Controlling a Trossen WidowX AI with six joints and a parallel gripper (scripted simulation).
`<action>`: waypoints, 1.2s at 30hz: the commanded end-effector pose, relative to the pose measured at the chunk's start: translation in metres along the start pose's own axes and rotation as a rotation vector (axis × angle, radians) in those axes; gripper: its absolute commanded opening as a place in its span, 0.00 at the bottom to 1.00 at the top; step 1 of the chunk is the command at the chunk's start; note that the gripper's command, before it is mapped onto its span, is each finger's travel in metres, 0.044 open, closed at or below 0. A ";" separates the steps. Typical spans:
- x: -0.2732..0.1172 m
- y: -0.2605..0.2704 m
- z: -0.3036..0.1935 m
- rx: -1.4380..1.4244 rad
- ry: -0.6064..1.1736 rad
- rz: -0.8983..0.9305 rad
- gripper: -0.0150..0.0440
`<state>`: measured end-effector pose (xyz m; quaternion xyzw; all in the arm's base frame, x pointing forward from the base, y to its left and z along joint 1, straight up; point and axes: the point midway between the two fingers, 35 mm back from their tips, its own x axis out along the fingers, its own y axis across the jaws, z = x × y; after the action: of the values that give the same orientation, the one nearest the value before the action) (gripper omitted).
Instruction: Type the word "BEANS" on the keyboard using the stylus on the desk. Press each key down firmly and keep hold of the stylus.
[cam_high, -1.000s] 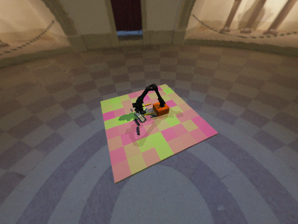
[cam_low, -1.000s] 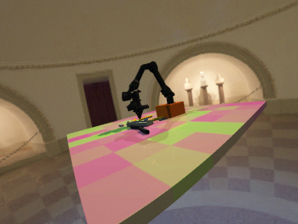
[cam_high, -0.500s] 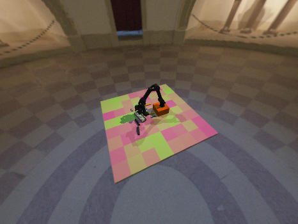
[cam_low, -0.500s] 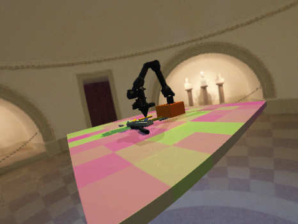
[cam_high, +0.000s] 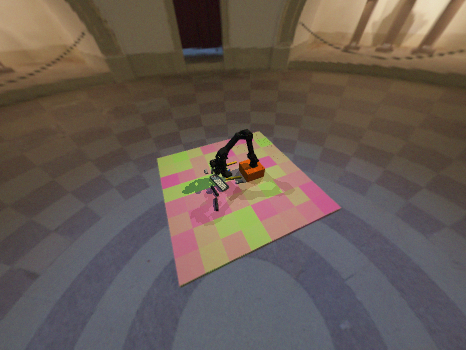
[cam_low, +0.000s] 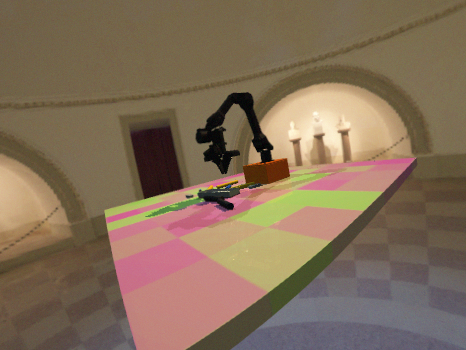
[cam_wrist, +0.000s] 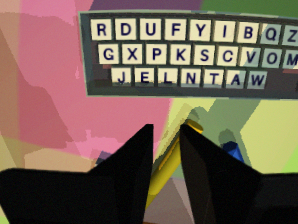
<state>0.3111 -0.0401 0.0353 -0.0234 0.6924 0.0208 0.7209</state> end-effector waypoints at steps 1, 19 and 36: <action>0.000 0.000 0.000 0.000 0.000 0.000 0.34; 0.008 -0.017 -0.013 0.379 0.051 -0.058 0.51; 0.033 -0.085 -0.093 2.145 -0.016 -0.549 0.51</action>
<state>0.2636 -0.1038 0.0107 0.3639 0.5449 -0.5395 0.5287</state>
